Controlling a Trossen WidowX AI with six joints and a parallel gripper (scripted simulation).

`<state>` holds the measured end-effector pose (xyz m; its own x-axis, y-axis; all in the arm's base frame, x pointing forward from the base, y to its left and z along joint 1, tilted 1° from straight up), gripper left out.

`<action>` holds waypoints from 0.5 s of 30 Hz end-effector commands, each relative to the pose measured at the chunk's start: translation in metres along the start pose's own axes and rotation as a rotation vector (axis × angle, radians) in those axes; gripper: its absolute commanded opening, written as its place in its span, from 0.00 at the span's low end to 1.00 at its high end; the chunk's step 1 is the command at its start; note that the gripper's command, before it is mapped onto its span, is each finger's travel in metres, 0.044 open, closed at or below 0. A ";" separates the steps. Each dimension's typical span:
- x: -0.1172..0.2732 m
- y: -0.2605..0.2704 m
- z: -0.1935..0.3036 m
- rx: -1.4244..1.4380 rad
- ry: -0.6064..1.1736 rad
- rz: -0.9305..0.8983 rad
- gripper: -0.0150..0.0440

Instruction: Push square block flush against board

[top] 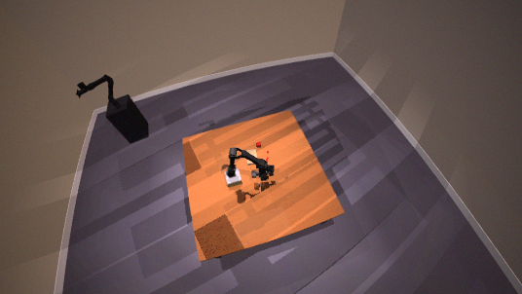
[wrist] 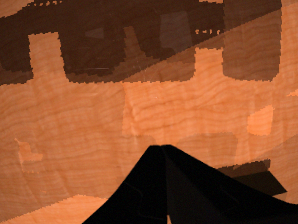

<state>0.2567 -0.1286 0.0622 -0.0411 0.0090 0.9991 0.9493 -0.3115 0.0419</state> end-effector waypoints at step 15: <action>0.001 0.015 0.032 0.505 0.006 0.000 0.25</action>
<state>0.2745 -0.1088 0.0627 -0.0403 0.0033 0.9992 0.9971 0.0640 0.0400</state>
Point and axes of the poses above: the point midway between the two fingers, 35 mm back from their tips, its own x axis back along the fingers, its own y axis across the jaws, z = x × y, the point moved 5 cm from there along x, back along the fingers, and after that the axes turned 2 degrees about -x, right-handed, at the moved point
